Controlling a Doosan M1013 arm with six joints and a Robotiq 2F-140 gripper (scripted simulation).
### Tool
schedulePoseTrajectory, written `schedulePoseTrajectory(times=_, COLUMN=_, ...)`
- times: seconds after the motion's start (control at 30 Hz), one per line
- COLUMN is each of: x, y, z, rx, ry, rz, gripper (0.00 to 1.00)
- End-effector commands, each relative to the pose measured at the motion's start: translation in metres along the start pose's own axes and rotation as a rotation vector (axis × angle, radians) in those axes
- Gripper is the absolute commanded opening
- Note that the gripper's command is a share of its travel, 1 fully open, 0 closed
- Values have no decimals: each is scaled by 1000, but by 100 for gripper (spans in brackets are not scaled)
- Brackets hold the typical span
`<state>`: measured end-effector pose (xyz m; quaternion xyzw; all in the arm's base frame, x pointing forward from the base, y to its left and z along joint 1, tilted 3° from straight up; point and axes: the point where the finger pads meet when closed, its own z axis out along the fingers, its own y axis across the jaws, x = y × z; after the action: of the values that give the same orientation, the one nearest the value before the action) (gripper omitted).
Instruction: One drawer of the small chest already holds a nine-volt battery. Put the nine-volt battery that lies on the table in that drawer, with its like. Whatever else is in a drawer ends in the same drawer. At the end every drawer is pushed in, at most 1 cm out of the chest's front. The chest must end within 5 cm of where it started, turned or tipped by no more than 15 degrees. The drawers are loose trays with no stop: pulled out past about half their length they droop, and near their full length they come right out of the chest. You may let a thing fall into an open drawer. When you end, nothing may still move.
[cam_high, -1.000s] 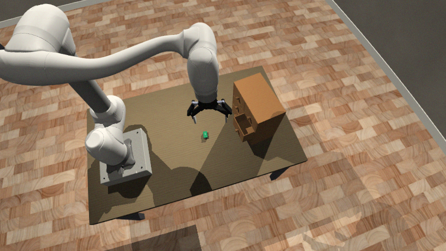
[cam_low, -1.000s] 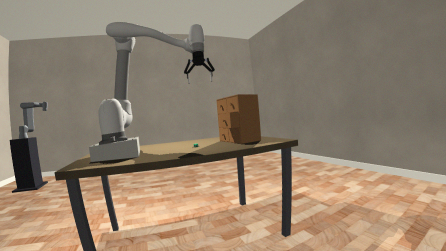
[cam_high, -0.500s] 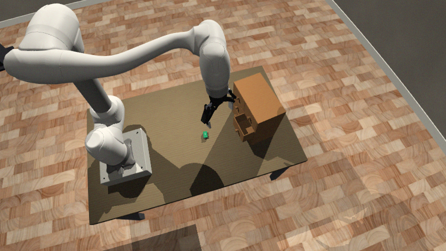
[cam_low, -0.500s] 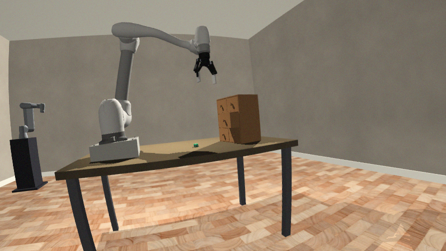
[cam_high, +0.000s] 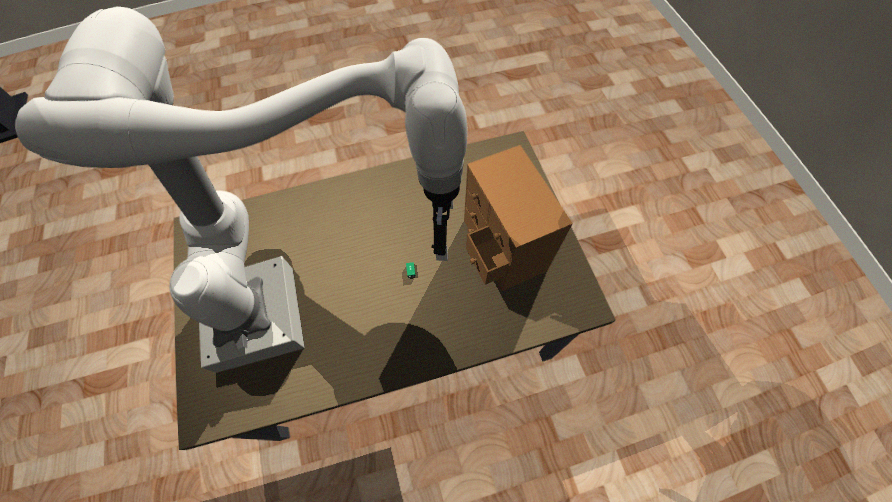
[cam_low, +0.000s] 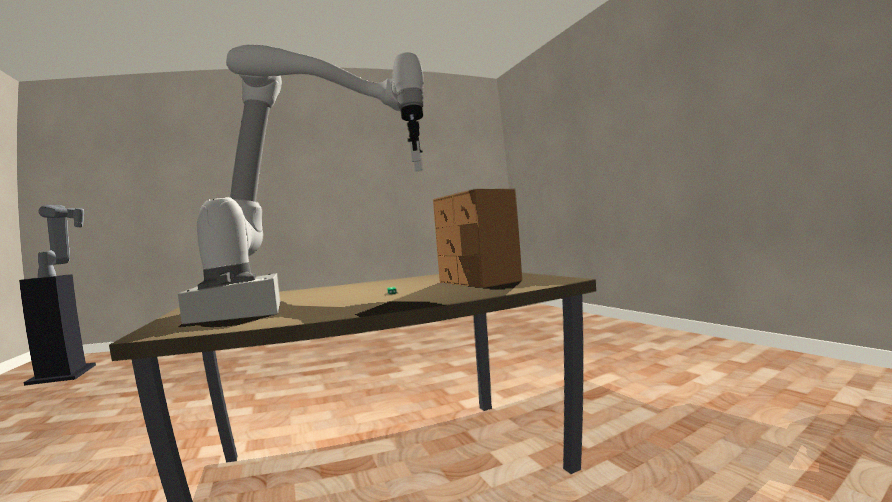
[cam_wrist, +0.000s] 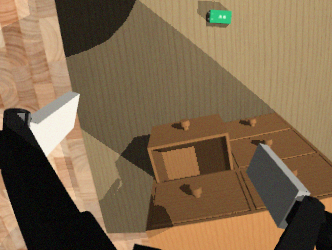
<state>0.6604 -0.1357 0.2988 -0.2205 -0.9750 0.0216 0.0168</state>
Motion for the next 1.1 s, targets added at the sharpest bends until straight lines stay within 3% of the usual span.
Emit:
schedulePoseTrajectory(times=0.0, x=-3, y=2, z=3, rx=-26, ry=15, rz=-278, gripper=100)
schedulePoseTrajectory(times=0.2, x=-13, y=8, z=16, rx=-44, ry=44, rz=-454, gripper=100)
schedulePoseTrajectory(times=0.67, x=-77, y=49, z=92, rx=-22, ry=144, rz=-117, gripper=100)
schedulePoseTrajectory(times=1.07, x=-84, y=54, z=101, rx=-20, ry=155, rz=-77, gripper=100)
